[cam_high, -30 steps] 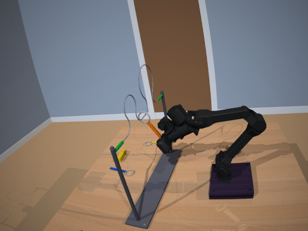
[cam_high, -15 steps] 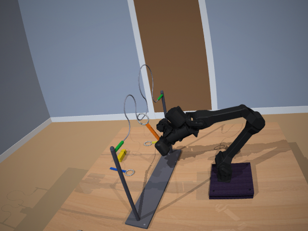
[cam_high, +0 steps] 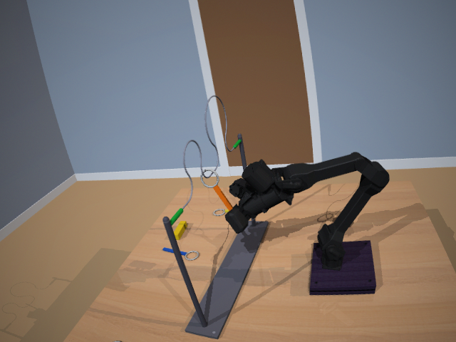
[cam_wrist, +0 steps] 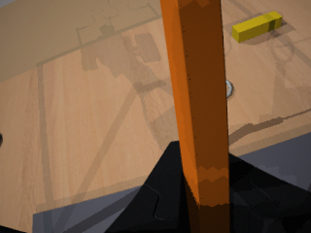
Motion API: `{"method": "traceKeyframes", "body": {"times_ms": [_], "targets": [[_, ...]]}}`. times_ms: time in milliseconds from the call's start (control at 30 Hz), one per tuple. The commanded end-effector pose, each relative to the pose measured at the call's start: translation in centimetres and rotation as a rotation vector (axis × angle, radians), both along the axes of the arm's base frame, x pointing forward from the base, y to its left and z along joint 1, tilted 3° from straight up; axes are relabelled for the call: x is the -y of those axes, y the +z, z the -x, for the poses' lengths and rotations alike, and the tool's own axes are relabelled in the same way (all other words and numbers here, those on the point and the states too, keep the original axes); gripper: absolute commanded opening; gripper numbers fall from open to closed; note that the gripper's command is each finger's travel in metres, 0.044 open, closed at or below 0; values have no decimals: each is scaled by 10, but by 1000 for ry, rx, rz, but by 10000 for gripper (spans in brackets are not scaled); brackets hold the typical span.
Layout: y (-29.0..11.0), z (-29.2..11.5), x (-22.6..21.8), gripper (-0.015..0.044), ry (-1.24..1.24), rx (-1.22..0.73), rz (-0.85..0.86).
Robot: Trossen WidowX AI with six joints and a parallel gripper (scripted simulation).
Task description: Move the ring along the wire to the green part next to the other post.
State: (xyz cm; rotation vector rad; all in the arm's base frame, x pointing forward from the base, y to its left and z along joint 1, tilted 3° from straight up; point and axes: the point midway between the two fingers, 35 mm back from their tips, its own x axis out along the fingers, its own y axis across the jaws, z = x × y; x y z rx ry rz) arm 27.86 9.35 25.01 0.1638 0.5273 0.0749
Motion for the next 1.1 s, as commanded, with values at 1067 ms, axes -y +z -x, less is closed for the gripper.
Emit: {"method": "traceKeyframes", "body": {"times_ms": [1067], "targets": [[68, 13, -91, -150, 6, -84, -723]]}}
